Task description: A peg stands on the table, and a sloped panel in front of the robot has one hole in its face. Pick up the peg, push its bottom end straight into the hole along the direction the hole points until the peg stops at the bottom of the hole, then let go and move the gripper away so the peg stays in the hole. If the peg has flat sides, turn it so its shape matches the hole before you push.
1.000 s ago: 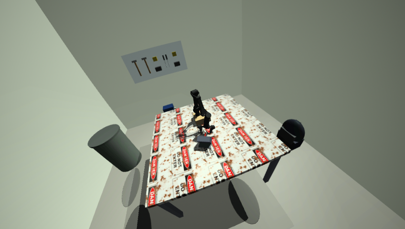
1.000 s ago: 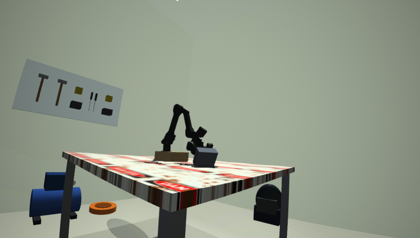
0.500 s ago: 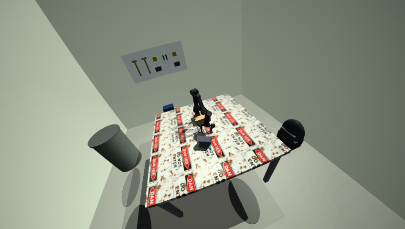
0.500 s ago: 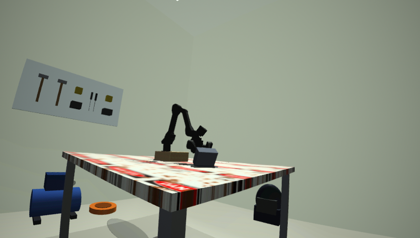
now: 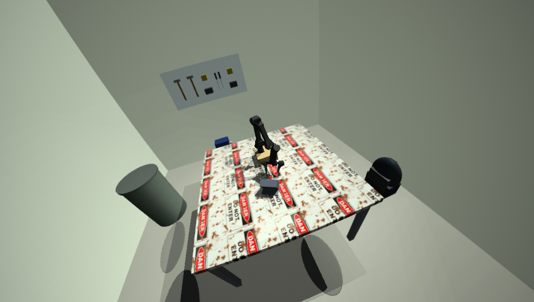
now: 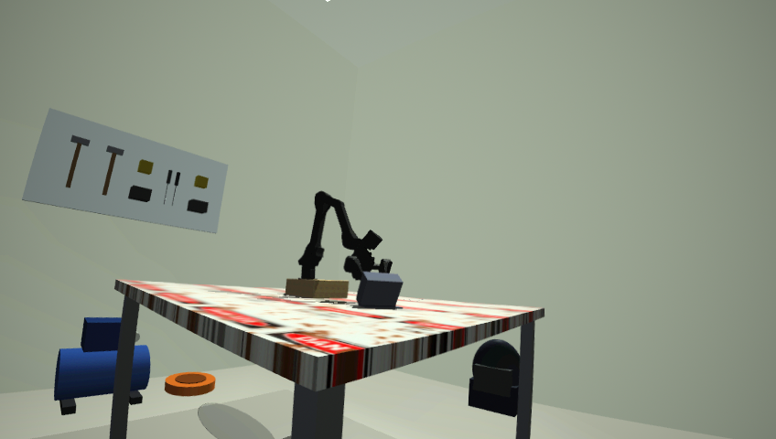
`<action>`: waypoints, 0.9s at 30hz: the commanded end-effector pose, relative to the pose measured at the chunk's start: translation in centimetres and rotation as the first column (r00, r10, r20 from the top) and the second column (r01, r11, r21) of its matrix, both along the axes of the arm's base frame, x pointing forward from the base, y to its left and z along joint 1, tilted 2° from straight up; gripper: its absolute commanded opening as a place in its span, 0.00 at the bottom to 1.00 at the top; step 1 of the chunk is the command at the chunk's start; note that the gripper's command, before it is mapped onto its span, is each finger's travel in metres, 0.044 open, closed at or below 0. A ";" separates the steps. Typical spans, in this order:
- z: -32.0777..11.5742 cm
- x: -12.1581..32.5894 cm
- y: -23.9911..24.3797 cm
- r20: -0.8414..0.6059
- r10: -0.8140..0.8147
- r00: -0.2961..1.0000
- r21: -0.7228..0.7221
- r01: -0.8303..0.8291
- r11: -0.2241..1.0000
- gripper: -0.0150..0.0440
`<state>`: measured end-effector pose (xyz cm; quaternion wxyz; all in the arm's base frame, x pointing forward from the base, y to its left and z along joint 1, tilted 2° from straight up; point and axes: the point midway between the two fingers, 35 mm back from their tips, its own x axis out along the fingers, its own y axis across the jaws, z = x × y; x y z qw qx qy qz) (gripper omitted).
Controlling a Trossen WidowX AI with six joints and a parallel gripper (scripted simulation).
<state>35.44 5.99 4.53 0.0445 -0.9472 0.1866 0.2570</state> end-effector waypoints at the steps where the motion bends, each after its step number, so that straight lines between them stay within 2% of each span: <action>1: 0.2 -0.5 0.1 -0.001 -0.005 1.000 -0.001 0.005 1.000 1.00; 27: 1.8 -2.8 1.5 -0.001 0.000 1.000 -0.001 0.000 1.000 1.00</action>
